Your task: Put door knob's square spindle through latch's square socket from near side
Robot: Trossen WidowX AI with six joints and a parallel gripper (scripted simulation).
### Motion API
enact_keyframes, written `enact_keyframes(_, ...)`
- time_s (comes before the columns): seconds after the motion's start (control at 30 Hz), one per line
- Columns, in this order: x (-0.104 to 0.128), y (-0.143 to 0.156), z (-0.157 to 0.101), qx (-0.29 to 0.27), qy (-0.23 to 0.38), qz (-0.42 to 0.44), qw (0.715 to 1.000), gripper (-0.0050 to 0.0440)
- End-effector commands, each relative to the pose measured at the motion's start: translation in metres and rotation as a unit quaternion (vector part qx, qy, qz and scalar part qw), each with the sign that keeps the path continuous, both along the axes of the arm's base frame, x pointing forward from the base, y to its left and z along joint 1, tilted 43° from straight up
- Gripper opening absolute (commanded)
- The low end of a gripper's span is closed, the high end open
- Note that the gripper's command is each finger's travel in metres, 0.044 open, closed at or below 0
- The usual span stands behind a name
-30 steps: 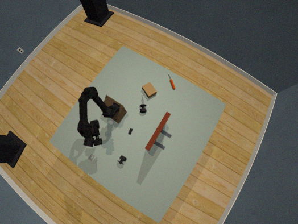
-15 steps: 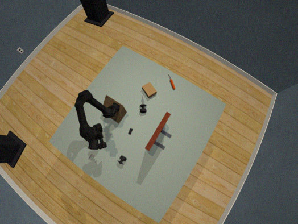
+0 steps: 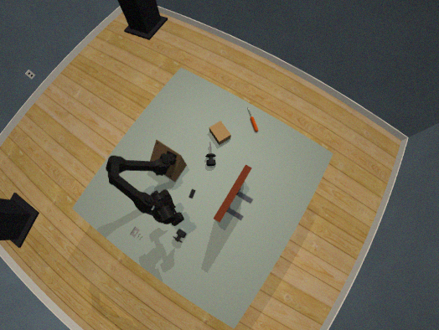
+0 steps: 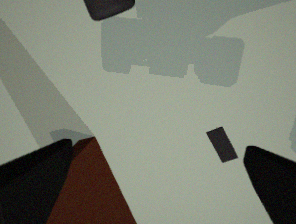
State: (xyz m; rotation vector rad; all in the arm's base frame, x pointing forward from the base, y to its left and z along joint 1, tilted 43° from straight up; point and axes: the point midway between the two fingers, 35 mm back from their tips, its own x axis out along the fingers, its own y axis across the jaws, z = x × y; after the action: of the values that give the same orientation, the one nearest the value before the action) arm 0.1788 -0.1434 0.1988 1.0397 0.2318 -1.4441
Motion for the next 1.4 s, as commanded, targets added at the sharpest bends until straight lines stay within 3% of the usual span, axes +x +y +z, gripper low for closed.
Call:
enact_keyframes(0.0, 0.045, 0.026, -0.010, -0.020, 0.004, 0.051, 0.999, 0.0440)
enact_keyframes(0.2, 0.093, 0.091, -0.027, -0.049, -0.008, 0.143, 0.988, 0.0440)
enact_keyframes(0.27, 0.093, 0.091, -0.027, -0.049, -0.008, 0.143, 0.988, 0.0440)
enact_keyframes(0.43, 0.115, 0.160, -0.044, -0.073, -0.027, 0.223, 0.972, 0.0440)
enact_keyframes(0.6, 0.118, 0.224, -0.060, -0.092, -0.052, 0.293, 0.950, 0.0440)
enact_keyframes(1.37, 0.118, 0.223, -0.064, -0.089, -0.051, 0.297, 0.949, 0.0440)
